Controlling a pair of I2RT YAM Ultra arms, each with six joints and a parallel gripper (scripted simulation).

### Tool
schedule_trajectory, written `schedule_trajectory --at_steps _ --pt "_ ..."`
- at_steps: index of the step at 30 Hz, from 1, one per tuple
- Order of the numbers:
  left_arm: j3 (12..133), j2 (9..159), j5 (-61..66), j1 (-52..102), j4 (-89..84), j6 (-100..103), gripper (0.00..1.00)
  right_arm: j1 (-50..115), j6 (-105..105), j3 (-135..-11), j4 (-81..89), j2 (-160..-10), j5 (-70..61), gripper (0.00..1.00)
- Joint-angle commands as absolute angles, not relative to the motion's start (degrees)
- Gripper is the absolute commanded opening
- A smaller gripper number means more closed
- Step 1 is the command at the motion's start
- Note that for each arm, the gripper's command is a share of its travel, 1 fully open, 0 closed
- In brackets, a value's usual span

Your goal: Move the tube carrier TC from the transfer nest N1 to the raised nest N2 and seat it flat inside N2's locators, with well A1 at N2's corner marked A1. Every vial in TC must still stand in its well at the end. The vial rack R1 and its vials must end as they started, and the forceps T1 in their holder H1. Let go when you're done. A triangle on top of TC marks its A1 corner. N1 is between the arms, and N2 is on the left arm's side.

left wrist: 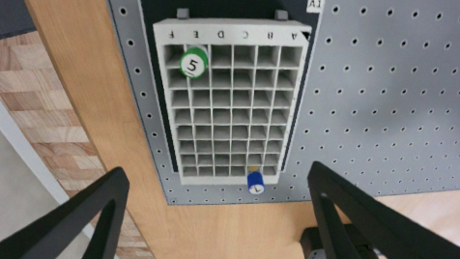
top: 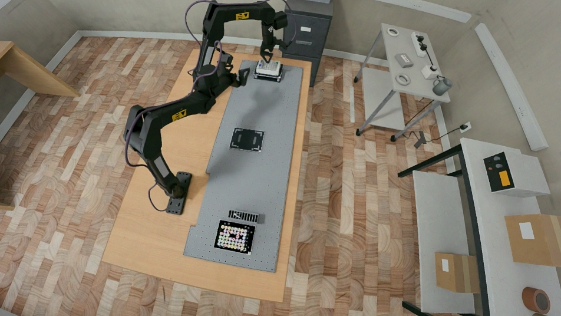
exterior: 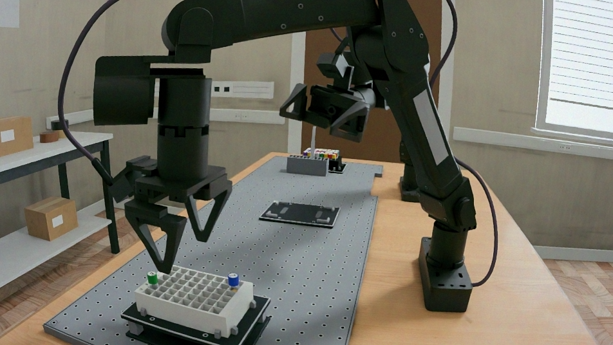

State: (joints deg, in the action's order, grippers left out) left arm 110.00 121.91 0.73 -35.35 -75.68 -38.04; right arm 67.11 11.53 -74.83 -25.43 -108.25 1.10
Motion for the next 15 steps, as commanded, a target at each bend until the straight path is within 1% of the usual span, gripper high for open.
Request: schedule_trajectory --at_steps 1,4,12,14,15 --pt "108.5 120.3 2.2 -35.4 -72.0 -34.6 1.00 66.9 11.9 -76.4 -25.7 -107.1 0.5 1.00" --pt "104.6 116.8 3.5 -36.3 -66.6 -29.9 1.00 66.9 11.9 -76.4 -25.7 -107.1 0.5 1.00" --pt "87.3 102.5 3.3 -36.8 -53.1 -18.5 1.00 66.9 11.9 -76.4 -25.7 -107.1 0.5 1.00" --pt "87.3 102.5 3.3 -36.8 -53.1 -18.5 1.00 66.9 11.9 -76.4 -25.7 -107.1 0.5 1.00" --pt "84.7 100.5 2.7 -36.6 -50.3 -16.5 1.00 66.9 11.9 -76.4 -25.7 -107.1 0.5 1.00"
